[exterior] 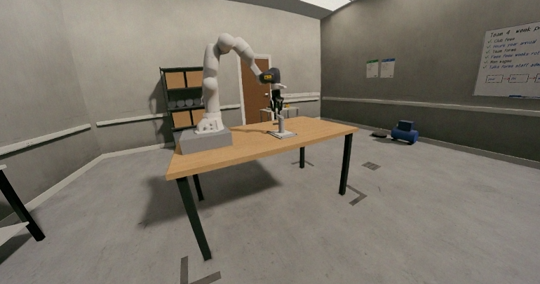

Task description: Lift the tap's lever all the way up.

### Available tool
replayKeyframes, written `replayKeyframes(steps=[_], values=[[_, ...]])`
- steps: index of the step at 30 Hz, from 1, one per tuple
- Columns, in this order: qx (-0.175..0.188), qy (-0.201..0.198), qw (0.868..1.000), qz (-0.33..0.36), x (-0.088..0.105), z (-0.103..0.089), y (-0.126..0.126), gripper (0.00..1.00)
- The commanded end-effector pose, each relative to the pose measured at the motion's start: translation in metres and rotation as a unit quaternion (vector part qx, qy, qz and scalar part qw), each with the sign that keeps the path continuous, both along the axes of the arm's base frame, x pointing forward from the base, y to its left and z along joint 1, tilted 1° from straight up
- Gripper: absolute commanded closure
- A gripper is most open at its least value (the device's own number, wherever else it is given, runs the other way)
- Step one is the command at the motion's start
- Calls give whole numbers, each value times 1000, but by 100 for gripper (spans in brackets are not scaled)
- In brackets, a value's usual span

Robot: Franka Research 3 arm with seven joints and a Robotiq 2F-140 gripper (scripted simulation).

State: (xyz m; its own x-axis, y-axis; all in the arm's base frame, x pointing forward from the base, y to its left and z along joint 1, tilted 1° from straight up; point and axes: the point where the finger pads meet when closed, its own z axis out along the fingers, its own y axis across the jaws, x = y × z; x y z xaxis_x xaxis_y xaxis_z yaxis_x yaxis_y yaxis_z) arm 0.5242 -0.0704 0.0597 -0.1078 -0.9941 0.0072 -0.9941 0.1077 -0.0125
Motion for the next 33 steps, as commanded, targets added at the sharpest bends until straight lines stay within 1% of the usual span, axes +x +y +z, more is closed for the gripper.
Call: replayKeyframes(steps=[1, 22, 26, 33], values=[[1, 0, 1000, 1, 0, -1, 0, 90], [1, 0, 1000, 1, 0, 0, 0, 90], [1, 0, 1000, 1, -1, 4, -1, 90], [1, 0, 1000, 1, -1, 19, -6, 90]])
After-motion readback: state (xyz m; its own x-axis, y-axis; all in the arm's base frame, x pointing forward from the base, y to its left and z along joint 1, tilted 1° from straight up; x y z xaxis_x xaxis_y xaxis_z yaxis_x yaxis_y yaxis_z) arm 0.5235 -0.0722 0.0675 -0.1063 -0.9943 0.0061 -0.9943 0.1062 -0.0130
